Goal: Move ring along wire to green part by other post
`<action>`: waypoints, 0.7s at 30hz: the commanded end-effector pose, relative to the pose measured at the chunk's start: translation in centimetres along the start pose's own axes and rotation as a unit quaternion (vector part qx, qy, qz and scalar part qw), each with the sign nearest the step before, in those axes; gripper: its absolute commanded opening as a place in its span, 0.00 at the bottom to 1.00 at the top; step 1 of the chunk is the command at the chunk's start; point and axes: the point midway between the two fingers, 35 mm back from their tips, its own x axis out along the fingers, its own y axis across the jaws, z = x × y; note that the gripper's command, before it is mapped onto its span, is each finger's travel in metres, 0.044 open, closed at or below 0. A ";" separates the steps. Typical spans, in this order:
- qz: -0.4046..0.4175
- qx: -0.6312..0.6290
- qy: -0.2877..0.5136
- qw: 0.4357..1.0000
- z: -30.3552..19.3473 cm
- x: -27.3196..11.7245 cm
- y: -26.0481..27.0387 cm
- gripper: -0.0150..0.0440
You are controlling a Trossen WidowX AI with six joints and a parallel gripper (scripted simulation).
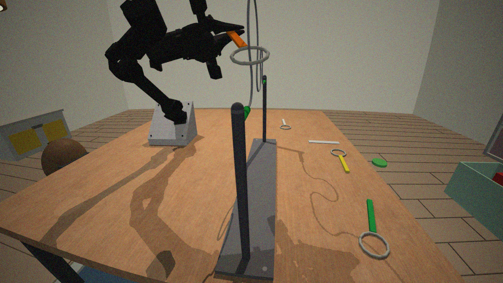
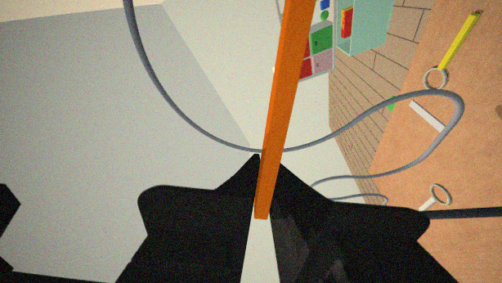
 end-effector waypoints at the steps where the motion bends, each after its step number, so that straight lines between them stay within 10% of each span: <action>1: -0.009 -0.025 -0.001 1.000 0.1 0.0 0.0 0.00; 21: -0.062 -0.136 0.000 0.989 0.2 -0.1 -0.9 0.00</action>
